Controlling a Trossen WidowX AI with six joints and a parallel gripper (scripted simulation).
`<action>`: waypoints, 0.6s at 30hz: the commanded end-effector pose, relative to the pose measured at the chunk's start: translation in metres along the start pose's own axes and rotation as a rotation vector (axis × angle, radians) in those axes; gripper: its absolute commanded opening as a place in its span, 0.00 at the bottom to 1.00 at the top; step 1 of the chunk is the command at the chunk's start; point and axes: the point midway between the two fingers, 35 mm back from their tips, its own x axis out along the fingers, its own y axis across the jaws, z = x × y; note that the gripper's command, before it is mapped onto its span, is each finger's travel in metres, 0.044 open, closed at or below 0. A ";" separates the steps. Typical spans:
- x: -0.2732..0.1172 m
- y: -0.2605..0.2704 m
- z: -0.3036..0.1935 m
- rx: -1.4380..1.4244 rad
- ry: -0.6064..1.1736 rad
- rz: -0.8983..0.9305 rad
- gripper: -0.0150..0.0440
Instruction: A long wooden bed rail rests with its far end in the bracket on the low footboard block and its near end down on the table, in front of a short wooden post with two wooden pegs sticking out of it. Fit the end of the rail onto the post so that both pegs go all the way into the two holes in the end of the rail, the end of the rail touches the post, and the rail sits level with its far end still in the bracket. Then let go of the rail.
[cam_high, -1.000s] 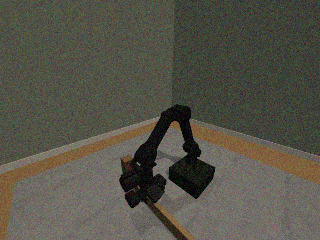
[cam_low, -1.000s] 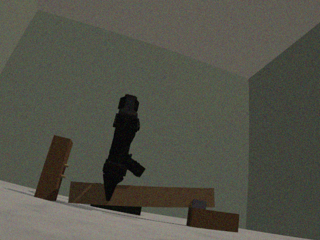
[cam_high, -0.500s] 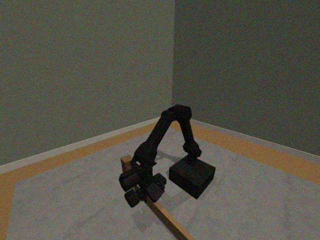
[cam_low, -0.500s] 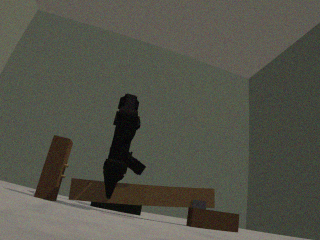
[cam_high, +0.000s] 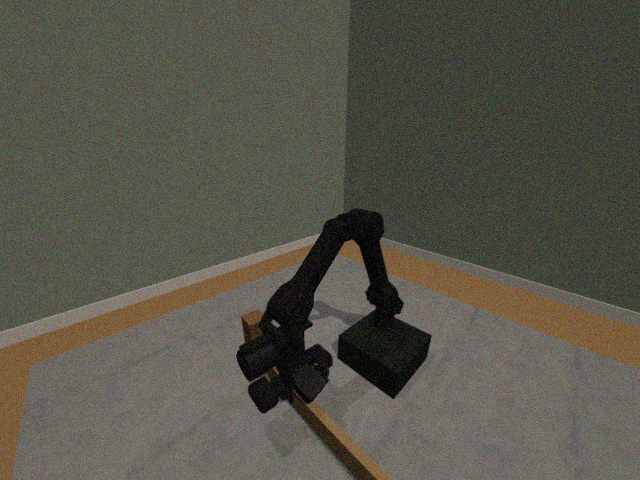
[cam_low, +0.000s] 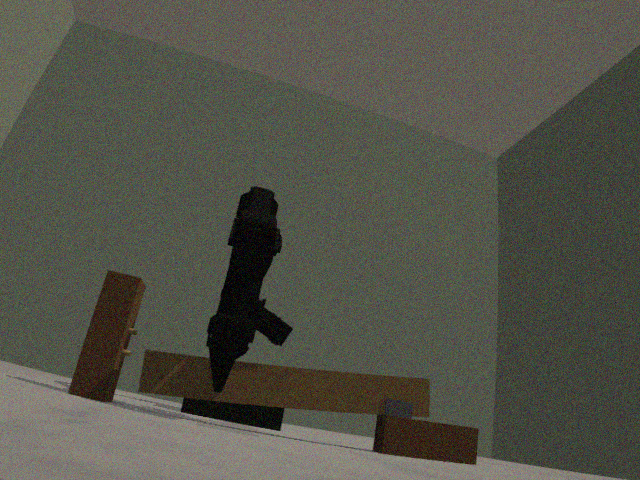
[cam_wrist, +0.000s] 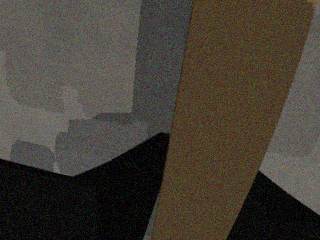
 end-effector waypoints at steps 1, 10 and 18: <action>-0.008 -0.005 0.001 -0.002 -0.005 -0.020 0.25; -0.012 -0.005 0.001 -0.002 -0.005 -0.020 0.25; -0.016 -0.005 0.001 -0.002 -0.005 -0.020 0.25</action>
